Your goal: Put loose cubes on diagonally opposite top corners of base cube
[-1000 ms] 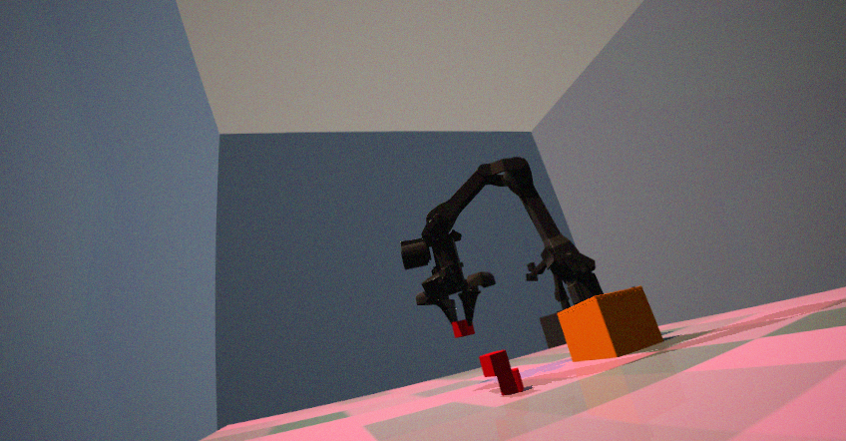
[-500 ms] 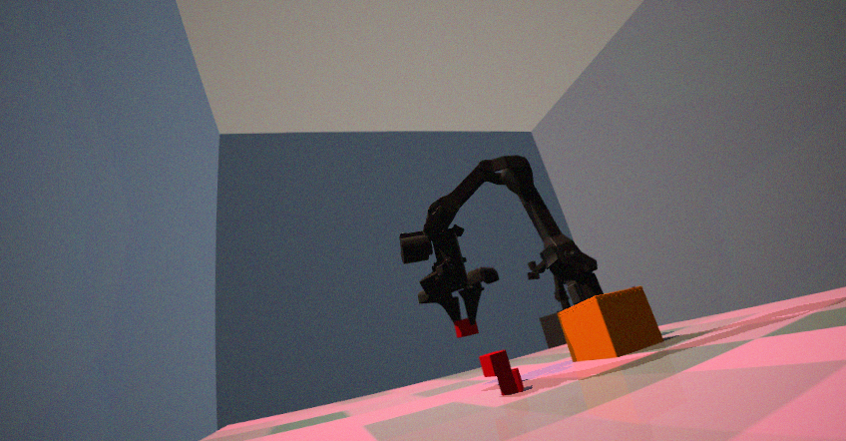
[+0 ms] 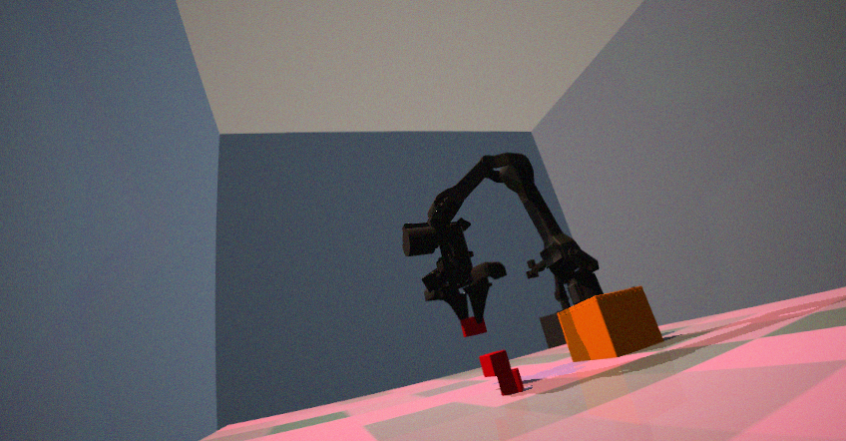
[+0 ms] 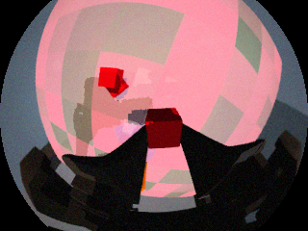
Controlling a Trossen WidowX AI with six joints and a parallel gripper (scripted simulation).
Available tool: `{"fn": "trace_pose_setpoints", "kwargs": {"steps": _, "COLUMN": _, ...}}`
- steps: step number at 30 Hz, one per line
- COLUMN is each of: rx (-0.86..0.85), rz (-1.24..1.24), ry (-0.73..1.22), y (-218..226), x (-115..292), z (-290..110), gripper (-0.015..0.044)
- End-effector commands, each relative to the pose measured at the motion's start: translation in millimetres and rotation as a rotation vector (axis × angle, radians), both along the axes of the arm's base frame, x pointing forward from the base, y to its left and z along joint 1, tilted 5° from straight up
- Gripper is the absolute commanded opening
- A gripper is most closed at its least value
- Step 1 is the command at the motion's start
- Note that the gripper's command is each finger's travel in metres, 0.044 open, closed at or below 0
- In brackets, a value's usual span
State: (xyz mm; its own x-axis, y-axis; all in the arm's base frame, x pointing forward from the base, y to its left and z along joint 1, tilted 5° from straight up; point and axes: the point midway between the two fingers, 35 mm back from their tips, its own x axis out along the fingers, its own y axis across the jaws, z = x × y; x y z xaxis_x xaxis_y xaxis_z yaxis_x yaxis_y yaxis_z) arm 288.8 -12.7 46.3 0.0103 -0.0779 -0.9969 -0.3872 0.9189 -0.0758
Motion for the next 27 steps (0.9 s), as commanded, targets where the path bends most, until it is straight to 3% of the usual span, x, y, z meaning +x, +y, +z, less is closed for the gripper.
{"fn": "trace_pose_setpoints", "kwargs": {"steps": 1, "rx": 0.002, "rz": -0.039, "ry": -0.002, "y": 15.5, "x": 0.1, "z": -2.8, "gripper": 0.0105}}
{"fn": "trace_pose_setpoints", "kwargs": {"steps": 27, "rx": 0.005, "rz": -0.238, "ry": -0.016, "y": 97.5, "x": -13.9, "z": -14.5, "gripper": 0.0105}}
